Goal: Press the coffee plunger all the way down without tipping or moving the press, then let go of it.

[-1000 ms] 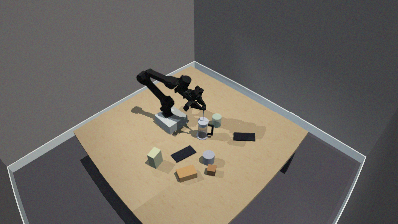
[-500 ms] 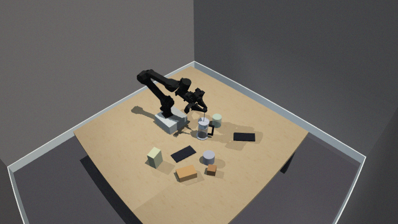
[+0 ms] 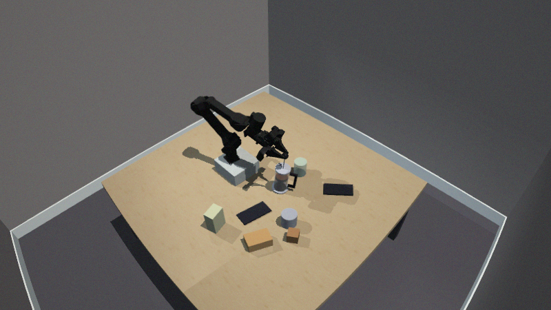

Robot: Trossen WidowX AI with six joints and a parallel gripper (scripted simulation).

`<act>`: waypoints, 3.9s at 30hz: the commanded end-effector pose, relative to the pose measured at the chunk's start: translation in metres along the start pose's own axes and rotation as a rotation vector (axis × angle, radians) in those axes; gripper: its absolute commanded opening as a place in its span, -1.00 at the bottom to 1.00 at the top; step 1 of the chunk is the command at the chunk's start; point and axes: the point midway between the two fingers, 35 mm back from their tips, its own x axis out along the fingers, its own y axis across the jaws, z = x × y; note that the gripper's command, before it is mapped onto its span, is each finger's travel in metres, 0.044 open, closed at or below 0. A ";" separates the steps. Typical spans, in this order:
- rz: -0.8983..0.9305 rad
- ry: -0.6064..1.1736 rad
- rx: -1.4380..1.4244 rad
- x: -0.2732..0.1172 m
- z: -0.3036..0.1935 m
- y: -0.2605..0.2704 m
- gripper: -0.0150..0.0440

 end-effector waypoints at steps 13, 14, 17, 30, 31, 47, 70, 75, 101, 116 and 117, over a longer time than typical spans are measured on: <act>0.003 0.111 -0.009 0.025 -0.046 -0.001 -0.06; 0.003 0.111 -0.009 0.025 -0.046 -0.001 -0.06; 0.003 0.111 -0.009 0.026 -0.045 -0.001 -0.06; 0.003 0.111 -0.009 0.030 -0.041 -0.001 -0.06; 0.003 0.111 -0.009 0.031 -0.041 -0.001 -0.06; 0.003 0.110 -0.009 0.034 -0.037 -0.001 -0.06; 0.003 0.110 -0.009 0.038 -0.034 -0.001 -0.06; 0.003 0.110 -0.009 0.039 -0.034 -0.001 -0.06; 0.002 0.091 -0.001 0.039 -0.027 -0.001 -0.06; 0.002 0.091 -0.001 0.039 -0.027 -0.001 1.00; 0.002 0.091 -0.001 0.039 -0.027 -0.001 1.00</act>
